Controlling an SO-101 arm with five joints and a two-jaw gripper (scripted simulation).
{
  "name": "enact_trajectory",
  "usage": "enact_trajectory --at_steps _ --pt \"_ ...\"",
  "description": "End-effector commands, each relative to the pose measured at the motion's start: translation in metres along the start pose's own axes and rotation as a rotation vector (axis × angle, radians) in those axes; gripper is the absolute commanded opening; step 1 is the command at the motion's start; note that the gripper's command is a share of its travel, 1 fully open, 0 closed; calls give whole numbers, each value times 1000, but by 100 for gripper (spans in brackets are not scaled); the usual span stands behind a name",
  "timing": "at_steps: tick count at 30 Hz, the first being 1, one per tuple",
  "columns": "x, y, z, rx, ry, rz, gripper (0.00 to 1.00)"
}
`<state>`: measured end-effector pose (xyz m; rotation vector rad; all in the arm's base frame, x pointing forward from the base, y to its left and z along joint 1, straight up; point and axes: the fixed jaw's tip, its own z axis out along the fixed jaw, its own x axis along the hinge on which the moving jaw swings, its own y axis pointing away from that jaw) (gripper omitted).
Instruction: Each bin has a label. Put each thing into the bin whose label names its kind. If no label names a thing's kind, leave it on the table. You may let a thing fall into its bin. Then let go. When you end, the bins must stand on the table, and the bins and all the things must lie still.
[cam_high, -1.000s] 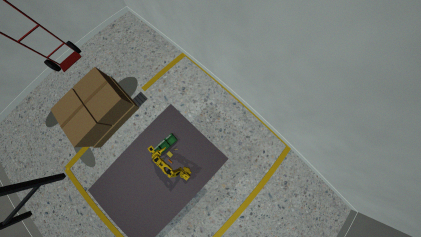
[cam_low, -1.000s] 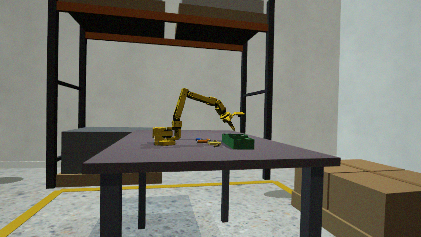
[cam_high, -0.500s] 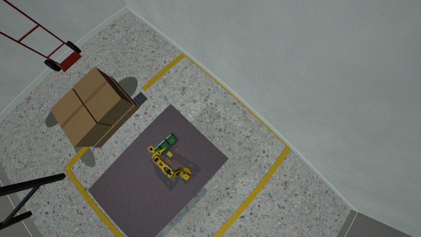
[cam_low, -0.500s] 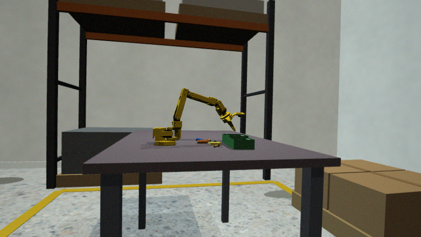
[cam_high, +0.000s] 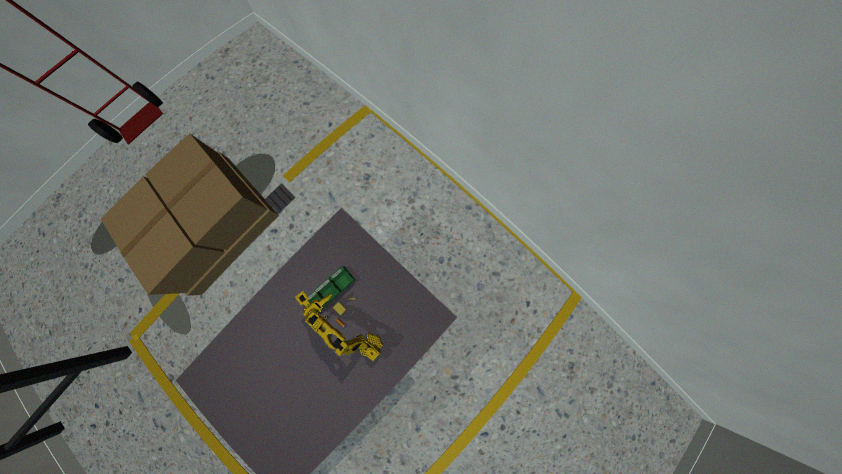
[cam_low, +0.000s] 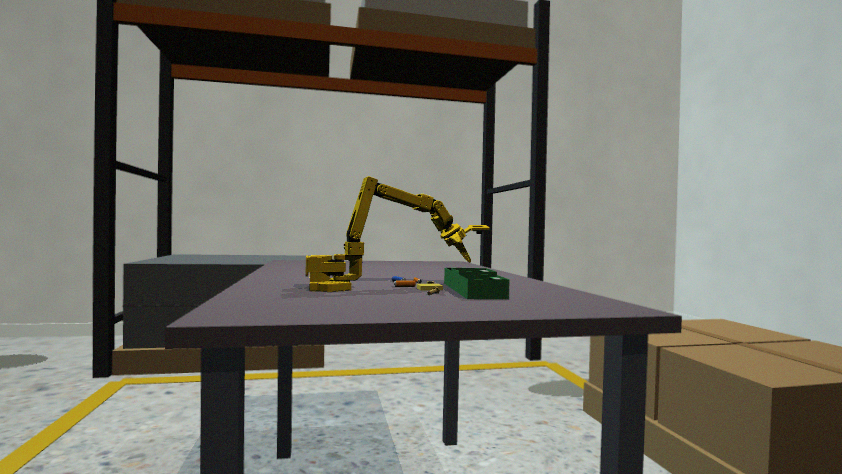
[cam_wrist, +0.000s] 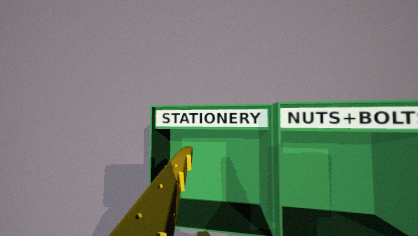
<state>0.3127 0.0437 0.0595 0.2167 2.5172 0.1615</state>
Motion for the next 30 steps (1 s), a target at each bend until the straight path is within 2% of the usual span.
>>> enact_trajectory --at_steps 1,10,17,19,26,30 --pt "-13 7 -11 -26 -67 -1 100" --pt "-18 8 -17 -33 -92 -1 100" --pt "-34 13 -35 -57 -172 -1 100" --pt "-34 13 -35 -57 -172 -1 100" --pt "-47 17 -55 -81 -252 -1 100" --pt "-50 18 -61 -88 -273 -1 100"
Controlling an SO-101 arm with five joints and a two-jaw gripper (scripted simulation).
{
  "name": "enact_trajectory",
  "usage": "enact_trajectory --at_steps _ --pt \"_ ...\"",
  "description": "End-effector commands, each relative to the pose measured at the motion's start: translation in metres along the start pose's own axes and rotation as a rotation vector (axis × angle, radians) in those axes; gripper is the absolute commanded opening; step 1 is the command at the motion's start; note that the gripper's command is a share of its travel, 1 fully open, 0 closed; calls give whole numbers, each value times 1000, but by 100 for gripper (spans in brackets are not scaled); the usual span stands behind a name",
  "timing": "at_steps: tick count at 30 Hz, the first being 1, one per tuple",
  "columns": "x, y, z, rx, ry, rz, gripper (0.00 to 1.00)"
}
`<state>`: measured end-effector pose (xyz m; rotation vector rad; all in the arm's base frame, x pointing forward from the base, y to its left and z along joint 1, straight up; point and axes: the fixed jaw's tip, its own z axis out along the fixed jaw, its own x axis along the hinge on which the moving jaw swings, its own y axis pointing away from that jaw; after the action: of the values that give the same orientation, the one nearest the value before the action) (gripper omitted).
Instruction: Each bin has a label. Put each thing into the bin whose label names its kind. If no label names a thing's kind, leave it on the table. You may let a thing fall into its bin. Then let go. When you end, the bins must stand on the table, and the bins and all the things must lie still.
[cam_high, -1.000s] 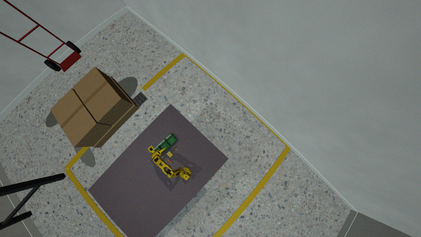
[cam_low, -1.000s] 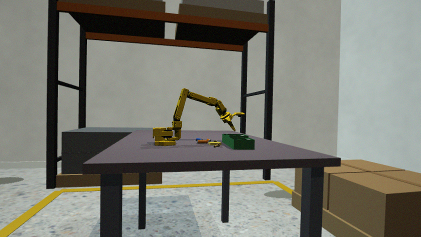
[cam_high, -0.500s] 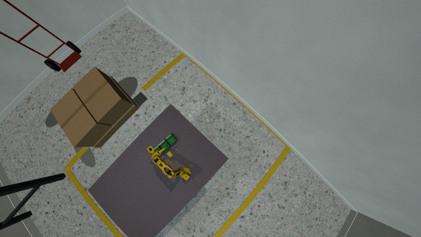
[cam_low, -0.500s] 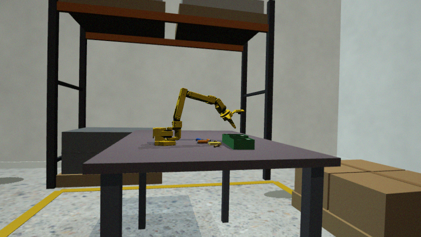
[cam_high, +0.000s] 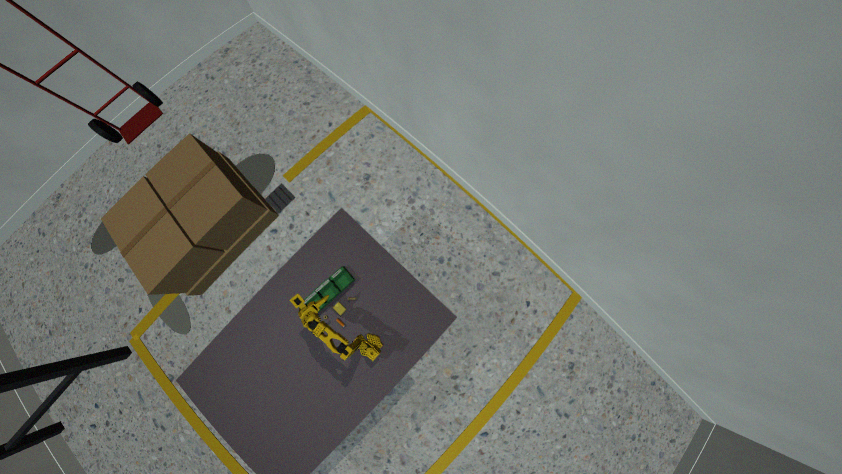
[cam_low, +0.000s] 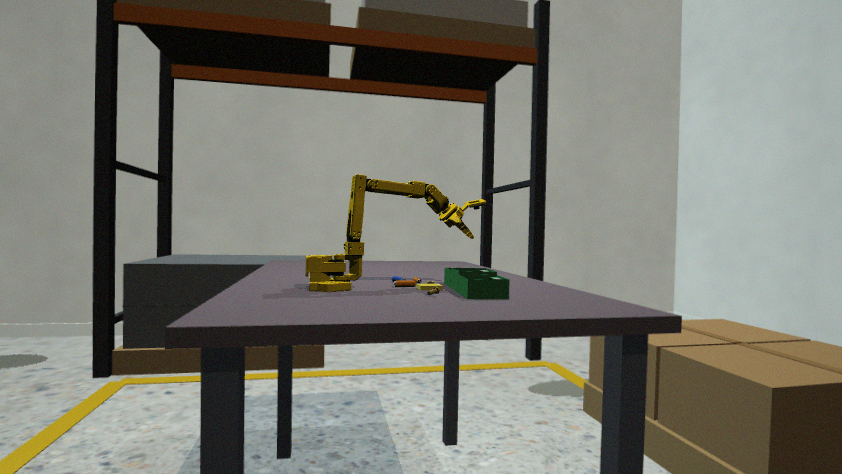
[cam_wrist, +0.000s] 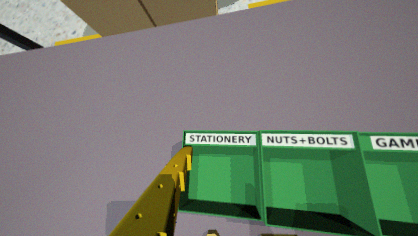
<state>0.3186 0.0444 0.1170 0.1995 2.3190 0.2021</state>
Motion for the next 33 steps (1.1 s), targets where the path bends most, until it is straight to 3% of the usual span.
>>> enact_trajectory --at_steps 1,8,12,16,21,23,28,33 --pt "-17 8 -15 -32 -84 0 100" --pt "-17 8 -15 -32 -83 1 100" --pt "-10 8 -13 -25 -37 20 96" --pt "8 10 -10 2 90 70 84" --pt "44 10 -10 83 323 158 61" --pt "44 10 -10 83 323 158 61" --pt "77 9 -19 200 543 235 39" --pt "95 7 -28 287 666 274 25"
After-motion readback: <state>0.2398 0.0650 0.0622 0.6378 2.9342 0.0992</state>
